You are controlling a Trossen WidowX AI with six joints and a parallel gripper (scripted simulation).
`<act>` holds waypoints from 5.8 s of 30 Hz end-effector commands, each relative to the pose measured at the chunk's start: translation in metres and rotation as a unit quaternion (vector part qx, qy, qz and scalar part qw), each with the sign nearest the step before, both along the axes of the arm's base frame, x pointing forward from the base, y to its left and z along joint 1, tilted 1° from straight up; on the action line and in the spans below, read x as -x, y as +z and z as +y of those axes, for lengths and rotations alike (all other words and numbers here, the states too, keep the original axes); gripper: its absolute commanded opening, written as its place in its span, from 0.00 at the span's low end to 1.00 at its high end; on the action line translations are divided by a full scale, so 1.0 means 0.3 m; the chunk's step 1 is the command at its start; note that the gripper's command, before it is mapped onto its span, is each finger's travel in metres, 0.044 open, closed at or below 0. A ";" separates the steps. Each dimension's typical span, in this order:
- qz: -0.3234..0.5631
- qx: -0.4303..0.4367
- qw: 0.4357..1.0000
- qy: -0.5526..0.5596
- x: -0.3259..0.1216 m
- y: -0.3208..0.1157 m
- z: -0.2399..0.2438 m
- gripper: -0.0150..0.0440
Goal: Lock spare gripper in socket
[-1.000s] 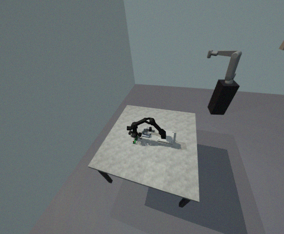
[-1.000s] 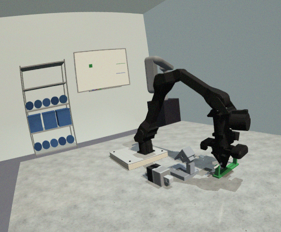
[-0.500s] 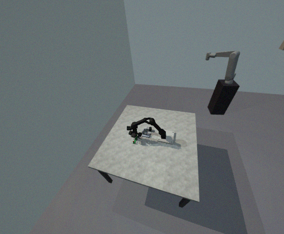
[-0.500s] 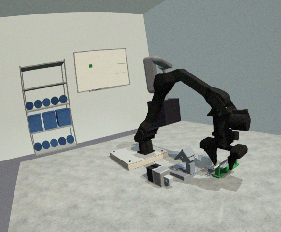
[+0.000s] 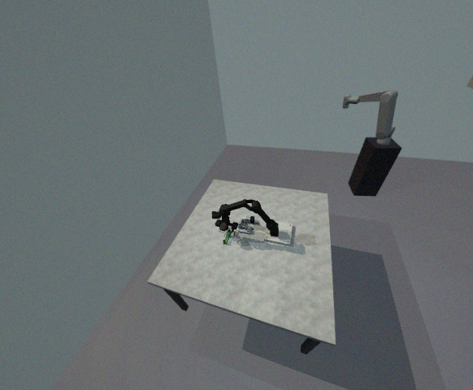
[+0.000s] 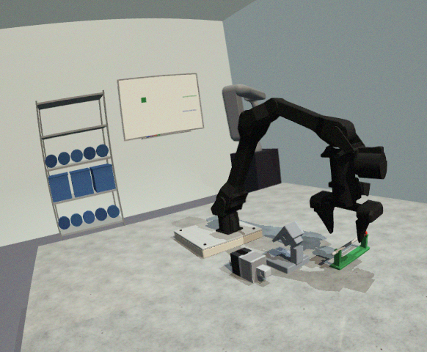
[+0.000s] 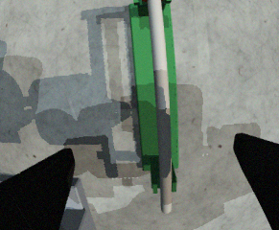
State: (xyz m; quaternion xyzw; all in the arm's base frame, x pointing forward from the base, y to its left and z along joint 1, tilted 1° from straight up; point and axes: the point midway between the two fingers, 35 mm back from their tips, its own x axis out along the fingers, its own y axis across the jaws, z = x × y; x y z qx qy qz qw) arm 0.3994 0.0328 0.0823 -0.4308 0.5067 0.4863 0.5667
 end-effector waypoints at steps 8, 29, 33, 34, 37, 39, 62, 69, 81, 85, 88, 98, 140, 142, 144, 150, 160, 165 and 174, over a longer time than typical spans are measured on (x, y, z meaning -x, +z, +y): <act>0.003 0.000 1.000 0.000 0.006 0.103 -0.001 1.00; -0.008 -0.001 1.000 -0.002 0.017 0.341 -0.004 1.00; -0.013 -0.003 1.000 -0.022 0.021 0.335 -0.028 1.00; -0.018 -0.007 0.999 -0.048 0.031 0.339 -0.059 1.00; -0.038 -0.022 0.988 -0.145 0.077 0.352 -0.168 1.00; -0.051 -0.032 0.976 -0.208 0.116 0.356 -0.235 1.00; -0.166 -0.128 0.713 -0.670 0.585 0.227 -0.580 1.00; -0.166 -0.128 0.713 -0.670 0.578 0.168 -0.582 1.00; -0.166 -0.128 0.712 -0.670 0.575 -0.001 -0.579 1.00; -0.166 -0.128 0.712 -0.670 0.572 -0.019 -0.581 1.00; -0.166 -0.128 0.712 -0.670 0.570 -0.035 -0.583 1.00; -0.166 -0.128 0.712 -0.670 0.565 -0.091 -0.585 1.00; -0.166 -0.128 0.712 -0.670 0.569 -0.216 -0.578 0.52; -0.166 -0.128 0.712 -0.670 0.569 -0.214 -0.578 0.43; -0.166 -0.128 0.712 -0.670 0.566 -0.204 -0.581 0.34; -0.166 -0.128 0.712 -0.670 0.554 -0.138 -0.592 0.25; -0.166 -0.128 0.712 -0.670 0.547 -0.009 -0.600 0.25; -0.166 -0.128 0.712 -0.670 0.552 0.058 -0.598 0.25; -0.166 -0.128 0.712 -0.670 0.572 0.178 -0.581 0.25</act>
